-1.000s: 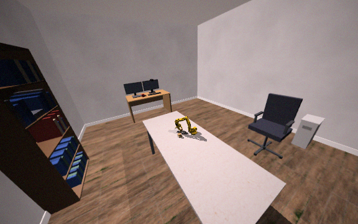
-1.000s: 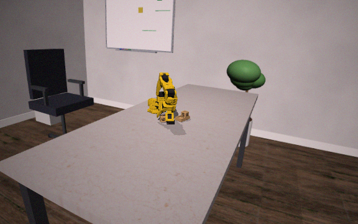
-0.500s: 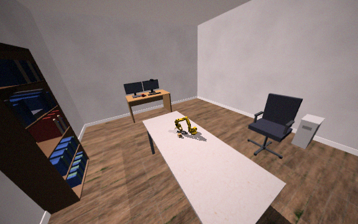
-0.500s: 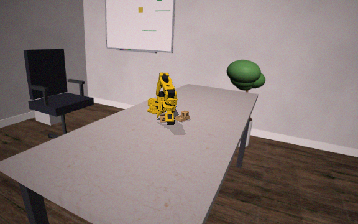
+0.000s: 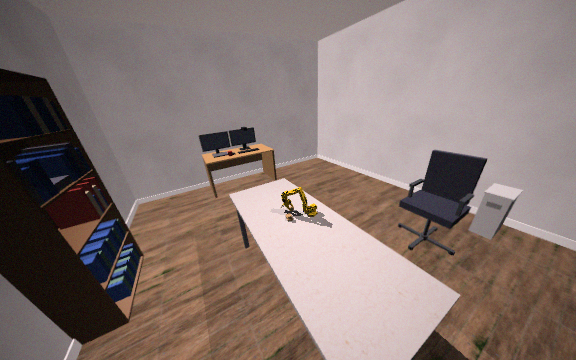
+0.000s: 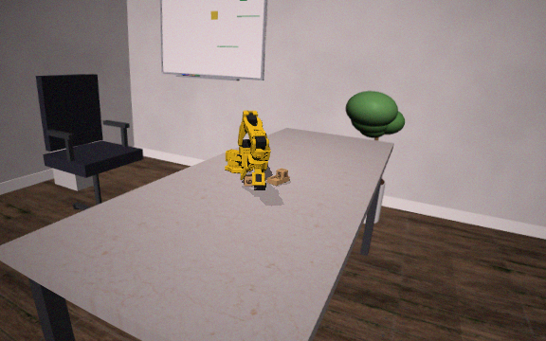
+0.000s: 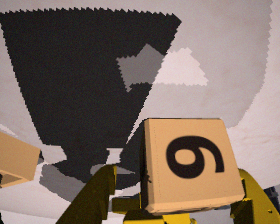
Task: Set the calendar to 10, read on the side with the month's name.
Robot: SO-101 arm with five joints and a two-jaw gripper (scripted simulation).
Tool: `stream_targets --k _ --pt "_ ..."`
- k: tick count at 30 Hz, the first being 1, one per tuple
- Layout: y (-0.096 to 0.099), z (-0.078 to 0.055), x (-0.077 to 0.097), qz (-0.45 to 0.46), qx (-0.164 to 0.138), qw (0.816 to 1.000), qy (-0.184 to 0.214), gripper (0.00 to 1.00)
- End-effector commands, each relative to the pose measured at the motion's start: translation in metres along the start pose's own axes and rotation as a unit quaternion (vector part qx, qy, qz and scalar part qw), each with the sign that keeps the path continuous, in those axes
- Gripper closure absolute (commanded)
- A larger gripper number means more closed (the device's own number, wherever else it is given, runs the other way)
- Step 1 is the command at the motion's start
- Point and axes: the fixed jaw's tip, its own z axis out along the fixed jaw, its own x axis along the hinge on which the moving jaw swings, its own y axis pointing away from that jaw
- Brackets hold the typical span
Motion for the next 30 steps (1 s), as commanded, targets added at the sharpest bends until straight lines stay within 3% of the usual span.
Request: stream_targets --k 1,12,30 --pt "-0.0014 -0.0066 -0.0062 0.000 -0.005 1.000 -0.024 0.71" --pt "-0.0060 -0.0064 -0.0062 0.000 -0.010 1.000 -0.022 0.79" --pt "-0.0082 -0.0062 -0.0062 0.000 -0.012 1.000 -0.022 0.83"
